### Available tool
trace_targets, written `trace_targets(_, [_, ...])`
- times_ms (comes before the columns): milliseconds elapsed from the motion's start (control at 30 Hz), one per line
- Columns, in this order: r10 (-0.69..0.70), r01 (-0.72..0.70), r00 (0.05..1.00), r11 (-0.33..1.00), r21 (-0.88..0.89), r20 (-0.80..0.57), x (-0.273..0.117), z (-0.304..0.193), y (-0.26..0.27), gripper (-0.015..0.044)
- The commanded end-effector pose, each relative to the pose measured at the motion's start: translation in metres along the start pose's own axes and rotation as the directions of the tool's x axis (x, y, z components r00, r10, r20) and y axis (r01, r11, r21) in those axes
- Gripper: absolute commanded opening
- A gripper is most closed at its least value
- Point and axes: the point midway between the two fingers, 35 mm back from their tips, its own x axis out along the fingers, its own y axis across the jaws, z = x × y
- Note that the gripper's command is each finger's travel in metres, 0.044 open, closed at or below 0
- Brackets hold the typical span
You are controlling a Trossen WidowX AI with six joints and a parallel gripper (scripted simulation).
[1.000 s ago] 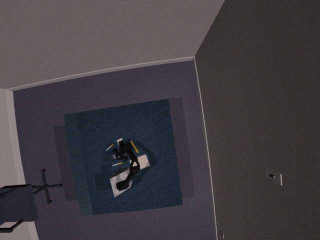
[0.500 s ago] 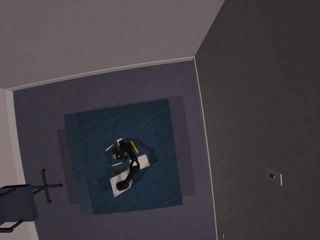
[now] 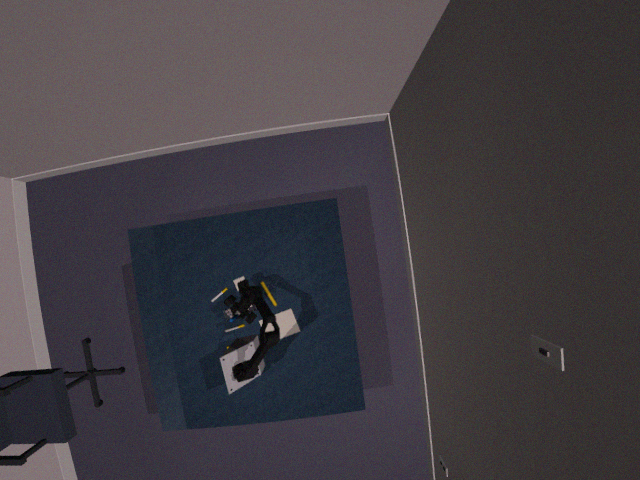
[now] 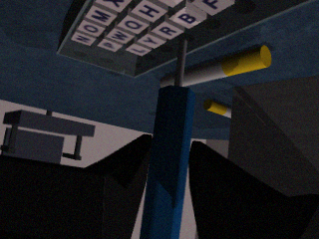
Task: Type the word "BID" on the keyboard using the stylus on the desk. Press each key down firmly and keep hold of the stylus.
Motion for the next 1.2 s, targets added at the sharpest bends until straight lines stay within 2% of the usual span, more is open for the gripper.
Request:
trace_targets(0, [-0.002, 0.002, 1.000, 1.000, -0.003, 0.002, 0.001, 0.000, -0.001, 0.0081])
trace_targets(1167, [-0.002, 0.002, 1.000, 1.000, -0.003, 0.002, 0.008, 0.011, -0.001, 0.0081])
